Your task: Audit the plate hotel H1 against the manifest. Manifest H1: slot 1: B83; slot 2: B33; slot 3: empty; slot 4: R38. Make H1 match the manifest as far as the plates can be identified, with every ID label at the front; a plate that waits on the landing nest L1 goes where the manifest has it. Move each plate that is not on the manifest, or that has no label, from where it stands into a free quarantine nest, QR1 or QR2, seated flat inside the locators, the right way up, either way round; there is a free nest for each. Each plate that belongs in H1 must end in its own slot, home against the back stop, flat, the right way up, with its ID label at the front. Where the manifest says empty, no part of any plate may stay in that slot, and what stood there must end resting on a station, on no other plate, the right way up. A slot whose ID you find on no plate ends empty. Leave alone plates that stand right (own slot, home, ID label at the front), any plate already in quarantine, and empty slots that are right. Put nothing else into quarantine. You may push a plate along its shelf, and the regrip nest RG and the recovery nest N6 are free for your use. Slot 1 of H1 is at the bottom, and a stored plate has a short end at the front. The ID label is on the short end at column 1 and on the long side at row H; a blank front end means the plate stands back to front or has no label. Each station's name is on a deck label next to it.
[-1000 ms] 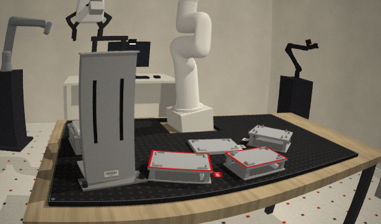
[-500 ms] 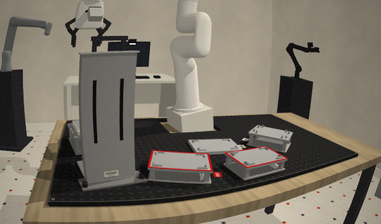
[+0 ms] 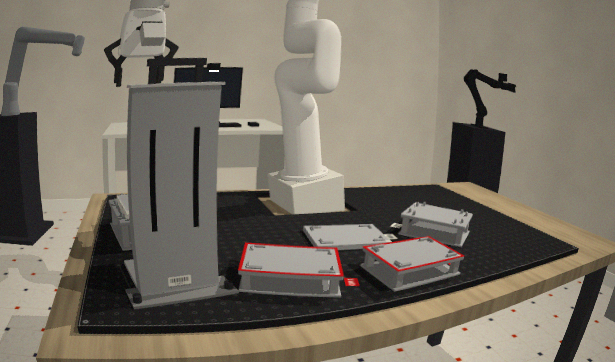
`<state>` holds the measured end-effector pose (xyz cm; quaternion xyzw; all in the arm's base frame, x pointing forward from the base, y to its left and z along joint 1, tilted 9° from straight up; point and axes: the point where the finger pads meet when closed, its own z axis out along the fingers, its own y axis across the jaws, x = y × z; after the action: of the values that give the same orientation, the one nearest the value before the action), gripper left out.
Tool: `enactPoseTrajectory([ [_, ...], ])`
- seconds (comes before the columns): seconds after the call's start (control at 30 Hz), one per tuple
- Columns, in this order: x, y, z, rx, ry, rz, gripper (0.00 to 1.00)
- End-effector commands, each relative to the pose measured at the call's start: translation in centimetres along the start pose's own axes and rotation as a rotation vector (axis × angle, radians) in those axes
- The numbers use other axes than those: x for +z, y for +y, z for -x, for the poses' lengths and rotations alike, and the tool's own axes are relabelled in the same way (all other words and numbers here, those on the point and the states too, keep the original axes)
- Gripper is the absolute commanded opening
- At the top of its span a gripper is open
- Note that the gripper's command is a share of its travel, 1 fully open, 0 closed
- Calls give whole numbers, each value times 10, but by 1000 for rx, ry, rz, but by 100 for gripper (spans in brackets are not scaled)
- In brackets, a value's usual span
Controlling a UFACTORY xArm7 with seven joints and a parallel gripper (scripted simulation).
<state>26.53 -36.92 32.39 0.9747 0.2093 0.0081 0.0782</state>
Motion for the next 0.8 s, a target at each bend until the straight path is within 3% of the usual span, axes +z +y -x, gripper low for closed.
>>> enactPoseTrajectory([
  [0.0, 6, 1, 0, 0, 1, 4, 100],
  [0.77, 41, 1, 0, 0, 1, 4, 100],
])
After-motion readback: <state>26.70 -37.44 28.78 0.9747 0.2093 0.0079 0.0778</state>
